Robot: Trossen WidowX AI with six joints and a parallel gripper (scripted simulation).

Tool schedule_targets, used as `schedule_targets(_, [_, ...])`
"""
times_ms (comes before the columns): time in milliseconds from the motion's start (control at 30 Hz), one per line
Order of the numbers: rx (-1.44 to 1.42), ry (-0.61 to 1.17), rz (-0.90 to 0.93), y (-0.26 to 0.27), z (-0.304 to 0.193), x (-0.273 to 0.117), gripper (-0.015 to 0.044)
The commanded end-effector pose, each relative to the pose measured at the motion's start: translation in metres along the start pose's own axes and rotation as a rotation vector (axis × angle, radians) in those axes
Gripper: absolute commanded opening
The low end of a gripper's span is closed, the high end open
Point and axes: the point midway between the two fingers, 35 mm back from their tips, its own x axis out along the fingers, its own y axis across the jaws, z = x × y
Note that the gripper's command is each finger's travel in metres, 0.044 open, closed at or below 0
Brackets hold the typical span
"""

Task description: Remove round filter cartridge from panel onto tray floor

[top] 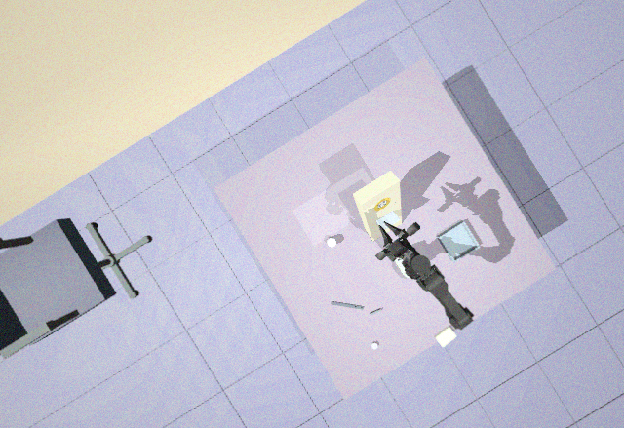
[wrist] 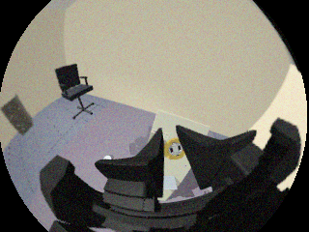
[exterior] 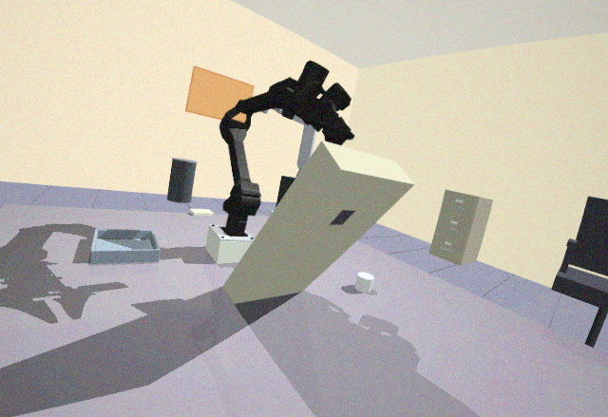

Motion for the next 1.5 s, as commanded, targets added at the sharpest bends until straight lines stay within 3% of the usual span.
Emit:
schedule_targets(0, [-0.104,0.214,0.007,-0.019,-0.072,0.014,0.0097])
schedule_targets(100, [-0.127,0.278,0.016,-0.026,-0.095,0.014,0.0097])
schedule_targets(800, [-0.127,0.278,0.016,-0.026,-0.095,0.014,0.0097])
schedule_targets(1467, [-0.127,0.276,0.015,-0.027,-0.102,0.044,0.0097])
